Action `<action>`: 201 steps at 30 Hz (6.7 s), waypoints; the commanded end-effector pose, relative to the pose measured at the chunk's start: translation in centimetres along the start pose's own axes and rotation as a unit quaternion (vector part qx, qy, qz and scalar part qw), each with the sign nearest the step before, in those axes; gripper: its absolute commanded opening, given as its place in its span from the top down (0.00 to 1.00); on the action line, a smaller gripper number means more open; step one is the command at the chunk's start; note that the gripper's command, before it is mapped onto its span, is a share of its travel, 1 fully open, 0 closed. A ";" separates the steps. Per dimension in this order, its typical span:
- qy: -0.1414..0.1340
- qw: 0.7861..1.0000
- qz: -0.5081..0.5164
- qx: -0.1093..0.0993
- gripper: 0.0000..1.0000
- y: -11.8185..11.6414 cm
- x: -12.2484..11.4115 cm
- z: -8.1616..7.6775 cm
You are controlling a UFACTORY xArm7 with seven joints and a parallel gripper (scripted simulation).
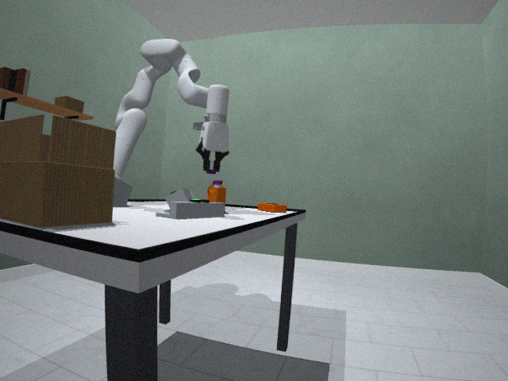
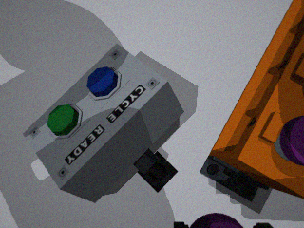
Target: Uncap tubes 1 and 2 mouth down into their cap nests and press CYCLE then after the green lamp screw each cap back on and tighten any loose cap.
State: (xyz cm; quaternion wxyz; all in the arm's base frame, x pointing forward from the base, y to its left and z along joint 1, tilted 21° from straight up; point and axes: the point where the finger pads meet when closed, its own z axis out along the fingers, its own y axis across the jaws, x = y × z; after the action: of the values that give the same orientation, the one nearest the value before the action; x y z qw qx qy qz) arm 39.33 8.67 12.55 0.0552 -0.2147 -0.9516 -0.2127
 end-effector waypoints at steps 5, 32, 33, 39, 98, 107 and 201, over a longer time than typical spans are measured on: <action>-0.049 0.999 0.011 0.017 1.00 3.4 4.7 0.2; -0.048 0.999 0.011 0.017 1.00 13.0 17.0 1.8; -0.048 0.999 0.011 0.017 1.00 13.5 17.6 1.8; -0.048 0.999 0.011 0.017 1.00 14.9 19.4 2.0; -0.048 0.999 0.011 0.017 1.00 14.8 19.1 5.5; -0.048 0.999 0.011 0.017 1.00 14.8 19.1 5.5; -0.050 0.898 0.437 -0.005 0.54 14.8 19.0 6.4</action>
State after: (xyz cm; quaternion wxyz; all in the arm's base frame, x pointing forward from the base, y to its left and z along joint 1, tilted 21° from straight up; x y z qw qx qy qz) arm 28.39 30.74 15.96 0.0951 -0.6158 -0.7655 -0.1605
